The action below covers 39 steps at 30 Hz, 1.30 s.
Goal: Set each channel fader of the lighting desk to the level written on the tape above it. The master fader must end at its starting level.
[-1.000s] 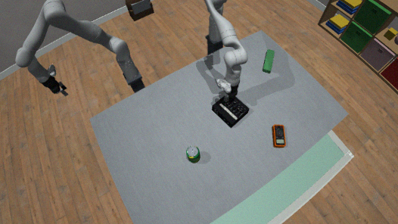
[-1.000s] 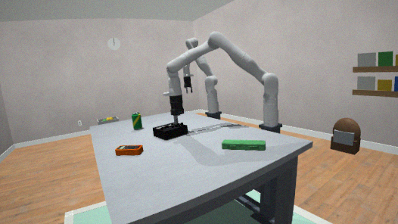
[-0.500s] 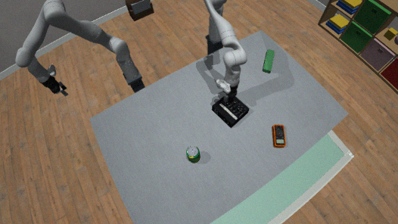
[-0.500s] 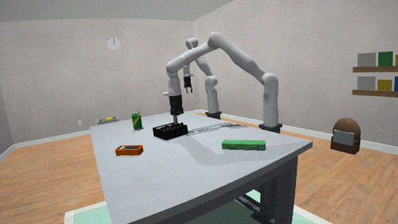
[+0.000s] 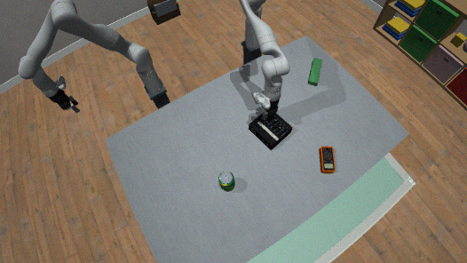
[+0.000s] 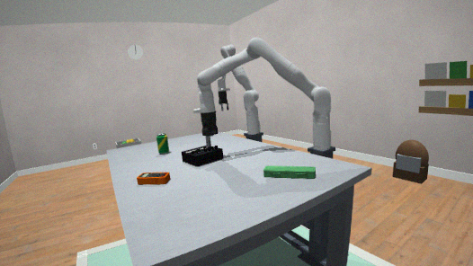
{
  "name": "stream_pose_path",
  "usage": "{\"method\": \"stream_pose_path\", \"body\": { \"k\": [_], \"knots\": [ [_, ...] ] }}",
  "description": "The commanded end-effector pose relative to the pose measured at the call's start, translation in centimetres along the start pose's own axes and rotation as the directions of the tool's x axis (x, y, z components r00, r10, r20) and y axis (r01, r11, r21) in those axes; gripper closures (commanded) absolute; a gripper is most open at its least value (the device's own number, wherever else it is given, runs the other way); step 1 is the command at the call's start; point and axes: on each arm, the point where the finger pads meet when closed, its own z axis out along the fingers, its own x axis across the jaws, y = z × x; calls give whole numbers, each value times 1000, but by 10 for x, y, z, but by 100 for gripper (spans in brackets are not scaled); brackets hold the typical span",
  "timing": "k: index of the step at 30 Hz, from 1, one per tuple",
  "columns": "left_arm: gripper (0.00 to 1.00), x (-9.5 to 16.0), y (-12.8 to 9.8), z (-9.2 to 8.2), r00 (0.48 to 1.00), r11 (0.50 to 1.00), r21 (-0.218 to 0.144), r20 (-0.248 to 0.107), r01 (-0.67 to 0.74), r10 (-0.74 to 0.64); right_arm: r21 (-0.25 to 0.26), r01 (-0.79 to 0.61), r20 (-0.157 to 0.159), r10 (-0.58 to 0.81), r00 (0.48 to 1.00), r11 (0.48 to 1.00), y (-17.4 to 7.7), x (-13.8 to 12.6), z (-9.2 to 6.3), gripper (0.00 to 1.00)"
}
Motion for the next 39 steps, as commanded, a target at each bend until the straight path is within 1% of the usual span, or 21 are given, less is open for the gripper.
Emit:
{"method": "stream_pose_path", "body": {
  "k": [1,3,5,10,14,29,30,34,37,39],
  "knots": [
    [100,-1,0,-7,1000,1000,1,2,0,0,-2,0,0,0,1000,1000,0,0,-1,0],
    [100,-1,0,-13,1000,1000,1,2,0,0,-2,0,0,0,1000,1000,0,0,-1,0],
    [100,-1,0,-13,1000,1000,1,2,0,0,-2,0,0,0,1000,1000,0,0,-1,0],
    [100,-1,0,-28,1000,1000,1,2,0,0,-2,0,0,0,1000,1000,0,0,-1,0],
    [100,0,0,-34,1000,1000,1,2,0,0,-2,0,0,0,1000,1000,0,0,-1,0],
    [100,0,0,-36,1000,1000,1,2,0,0,-2,0,0,0,1000,1000,0,0,-1,0],
    [0,0,0,-36,1000,1000,1,2,0,0,-2,0,0,0,1000,1000,0,0,-1,0],
    [0,0,0,-39,1000,1000,1,2,0,0,-2,0,0,0,1000,1000,0,0,-1,0],
    [0,0,0,-46,1000,1000,1,2,0,0,-2,0,0,0,1000,1000,0,0,-1,0],
    [0,0,0,-46,1000,1000,1,2,0,0,-2,0,0,0,1000,1000,0,0,-1,0]
  ]
}}
